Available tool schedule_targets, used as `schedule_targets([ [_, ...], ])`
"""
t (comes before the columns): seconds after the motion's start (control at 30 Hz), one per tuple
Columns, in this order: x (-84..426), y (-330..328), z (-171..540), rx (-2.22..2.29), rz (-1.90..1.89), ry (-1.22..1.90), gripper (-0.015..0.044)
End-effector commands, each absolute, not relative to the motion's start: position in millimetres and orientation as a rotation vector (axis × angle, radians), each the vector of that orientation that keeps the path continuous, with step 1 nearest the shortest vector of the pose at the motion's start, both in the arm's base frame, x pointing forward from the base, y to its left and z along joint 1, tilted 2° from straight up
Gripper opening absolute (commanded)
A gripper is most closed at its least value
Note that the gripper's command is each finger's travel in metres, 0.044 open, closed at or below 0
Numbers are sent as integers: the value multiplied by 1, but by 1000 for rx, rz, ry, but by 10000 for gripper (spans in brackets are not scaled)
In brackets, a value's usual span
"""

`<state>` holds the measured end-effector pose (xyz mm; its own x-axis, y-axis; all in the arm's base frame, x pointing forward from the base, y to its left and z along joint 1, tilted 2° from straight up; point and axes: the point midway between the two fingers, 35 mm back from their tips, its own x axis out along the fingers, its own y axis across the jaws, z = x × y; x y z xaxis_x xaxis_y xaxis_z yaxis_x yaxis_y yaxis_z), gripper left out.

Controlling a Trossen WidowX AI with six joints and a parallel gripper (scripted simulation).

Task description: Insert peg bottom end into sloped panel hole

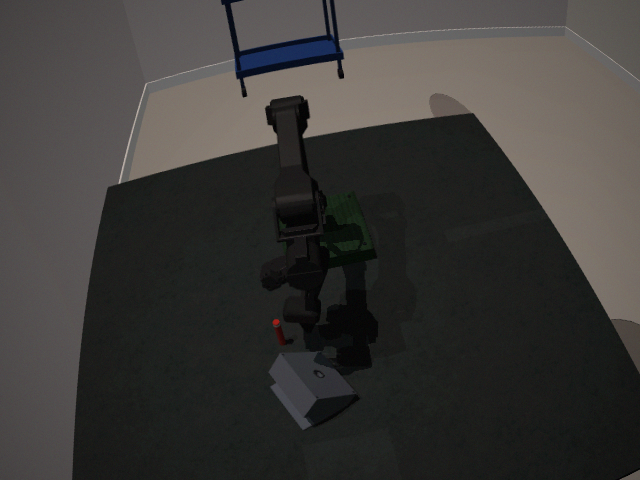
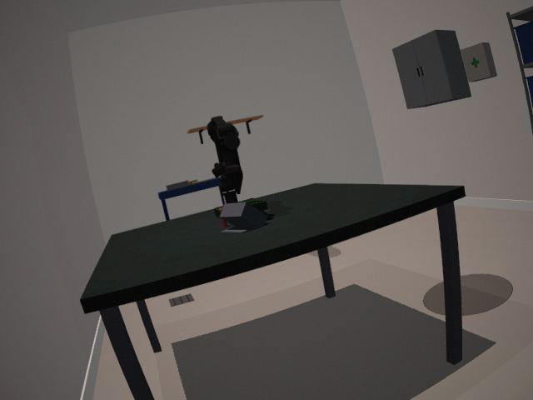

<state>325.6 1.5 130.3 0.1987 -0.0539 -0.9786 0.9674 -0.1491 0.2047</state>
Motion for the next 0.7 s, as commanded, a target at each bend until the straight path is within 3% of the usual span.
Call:
schedule_targets([
  [0.0, 325, -12, 126, 1446, -1267, 929, 440],
  [0.67, 311, -76, 112, 1748, -1667, 738, 440],
])
